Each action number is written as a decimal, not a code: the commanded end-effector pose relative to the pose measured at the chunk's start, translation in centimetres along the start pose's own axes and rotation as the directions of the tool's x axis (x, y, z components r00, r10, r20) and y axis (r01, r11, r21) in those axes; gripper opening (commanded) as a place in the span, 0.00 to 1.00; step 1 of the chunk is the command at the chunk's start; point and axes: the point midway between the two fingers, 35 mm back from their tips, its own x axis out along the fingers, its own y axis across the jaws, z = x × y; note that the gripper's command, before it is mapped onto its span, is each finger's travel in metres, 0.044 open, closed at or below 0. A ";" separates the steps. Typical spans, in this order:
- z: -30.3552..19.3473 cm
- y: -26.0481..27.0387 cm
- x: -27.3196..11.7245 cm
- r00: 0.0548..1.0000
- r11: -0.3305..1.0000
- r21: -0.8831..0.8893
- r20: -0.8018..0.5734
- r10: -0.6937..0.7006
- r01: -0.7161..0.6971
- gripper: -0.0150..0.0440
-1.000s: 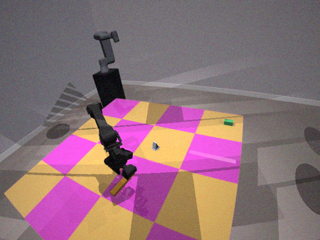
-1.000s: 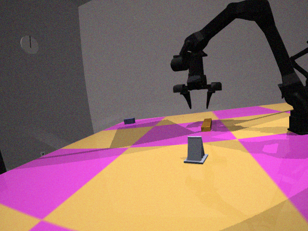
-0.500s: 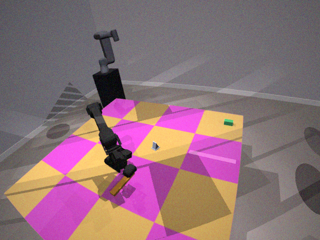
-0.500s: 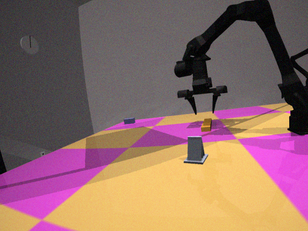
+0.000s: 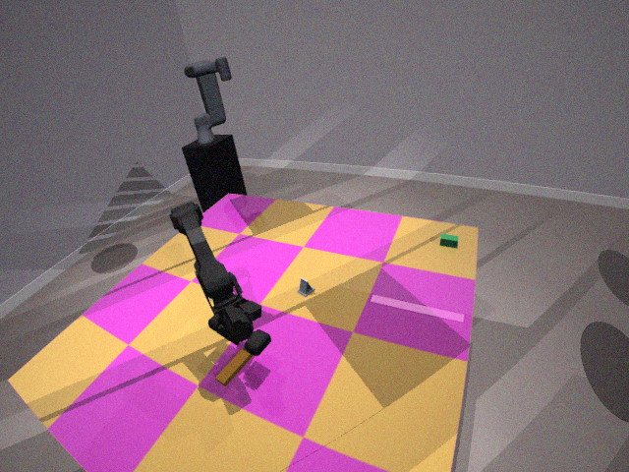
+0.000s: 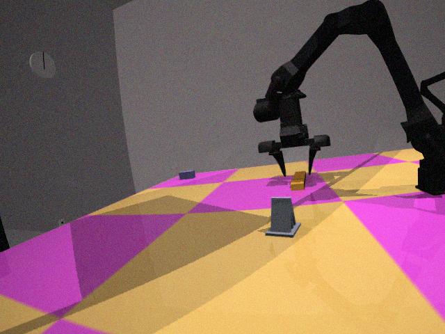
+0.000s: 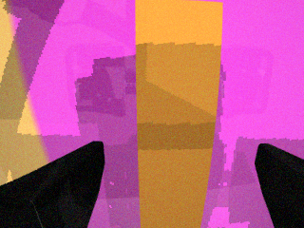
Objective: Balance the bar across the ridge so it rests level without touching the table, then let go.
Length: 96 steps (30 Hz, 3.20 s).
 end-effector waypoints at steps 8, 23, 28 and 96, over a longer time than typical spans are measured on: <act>0.1 0.2 1.9 1.000 1.000 -0.005 0.007 0.007 -0.007 0.79; 0.1 0.2 1.9 1.000 1.000 -0.005 0.007 0.007 -0.007 0.79; 0.1 0.2 1.9 1.000 1.000 0.000 0.004 0.008 -0.008 0.57; 5.0 -2.1 -8.3 1.000 1.000 0.026 0.011 0.004 -0.005 0.25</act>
